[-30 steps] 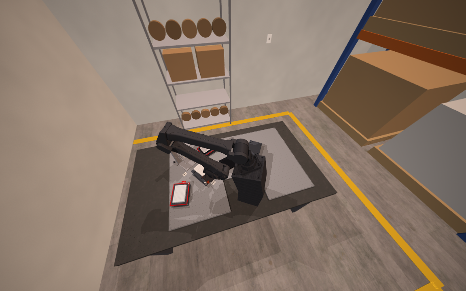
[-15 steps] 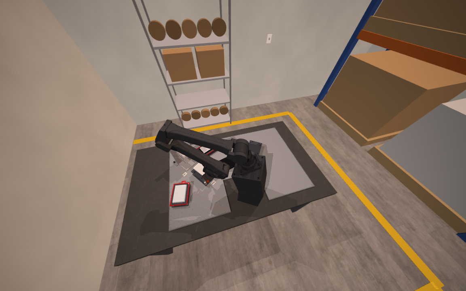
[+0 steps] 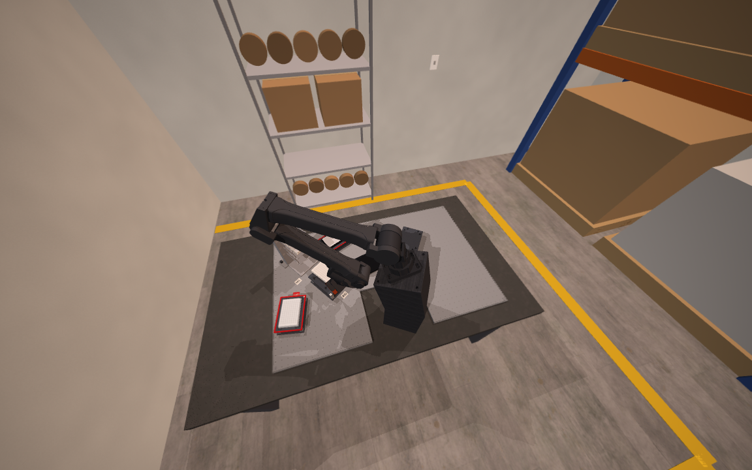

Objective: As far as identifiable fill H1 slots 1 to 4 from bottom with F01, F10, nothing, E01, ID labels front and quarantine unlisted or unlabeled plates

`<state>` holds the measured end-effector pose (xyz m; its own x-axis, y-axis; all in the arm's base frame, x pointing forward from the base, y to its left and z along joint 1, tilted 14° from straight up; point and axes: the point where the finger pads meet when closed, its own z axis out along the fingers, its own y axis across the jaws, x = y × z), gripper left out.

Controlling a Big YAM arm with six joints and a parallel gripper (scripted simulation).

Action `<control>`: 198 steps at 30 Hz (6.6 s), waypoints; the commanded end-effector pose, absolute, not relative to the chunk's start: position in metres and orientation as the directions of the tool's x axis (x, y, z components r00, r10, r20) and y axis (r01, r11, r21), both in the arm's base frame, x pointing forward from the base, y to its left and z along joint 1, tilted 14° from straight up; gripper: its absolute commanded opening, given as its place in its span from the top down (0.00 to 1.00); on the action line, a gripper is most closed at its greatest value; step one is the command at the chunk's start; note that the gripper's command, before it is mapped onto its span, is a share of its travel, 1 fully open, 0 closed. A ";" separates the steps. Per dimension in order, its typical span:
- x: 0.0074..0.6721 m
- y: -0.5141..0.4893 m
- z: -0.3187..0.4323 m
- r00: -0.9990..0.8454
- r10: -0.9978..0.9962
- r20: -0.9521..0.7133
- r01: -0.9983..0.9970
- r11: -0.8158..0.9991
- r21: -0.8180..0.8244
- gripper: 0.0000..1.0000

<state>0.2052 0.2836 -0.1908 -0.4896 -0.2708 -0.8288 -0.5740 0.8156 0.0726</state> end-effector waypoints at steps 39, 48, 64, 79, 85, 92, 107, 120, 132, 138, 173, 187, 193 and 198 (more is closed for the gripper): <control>0.239 0.309 -0.180 -0.471 -0.244 -0.848 -0.574 0.815 0.085 0.14; 0.246 0.316 -0.174 -0.466 -0.235 -0.853 -0.574 0.814 0.089 0.14; 0.258 0.323 -0.172 -0.465 -0.235 -0.853 -0.575 0.814 0.089 0.14; 0.269 0.330 -0.168 -0.460 -0.227 -0.859 -0.574 0.813 0.092 0.14; 0.274 0.334 -0.167 -0.464 -0.234 -0.854 -0.574 0.814 0.089 0.14; 0.280 0.337 -0.165 -0.465 -0.235 -0.854 -0.574 0.814 0.089 0.14; 0.289 0.342 -0.166 -0.469 -0.242 -0.849 -0.574 0.815 0.085 0.14; 0.283 0.340 -0.166 -0.474 -0.241 -0.847 -0.576 0.812 0.092 0.14; 0.291 0.344 -0.160 -0.464 -0.235 -0.854 -0.574 0.814 0.088 0.14; 0.293 0.344 -0.168 -0.472 -0.246 -0.847 -0.573 0.815 0.083 0.14; 0.313 0.360 -0.165 -0.465 -0.236 -0.853 -0.574 0.814 0.087 0.14; 0.319 0.364 -0.167 -0.466 -0.238 -0.853 -0.574 0.814 0.086 0.14; 0.323 0.366 -0.168 -0.466 -0.239 -0.852 -0.574 0.815 0.086 0.14; 0.323 0.366 -0.167 -0.464 -0.236 -0.853 -0.574 0.815 0.087 0.14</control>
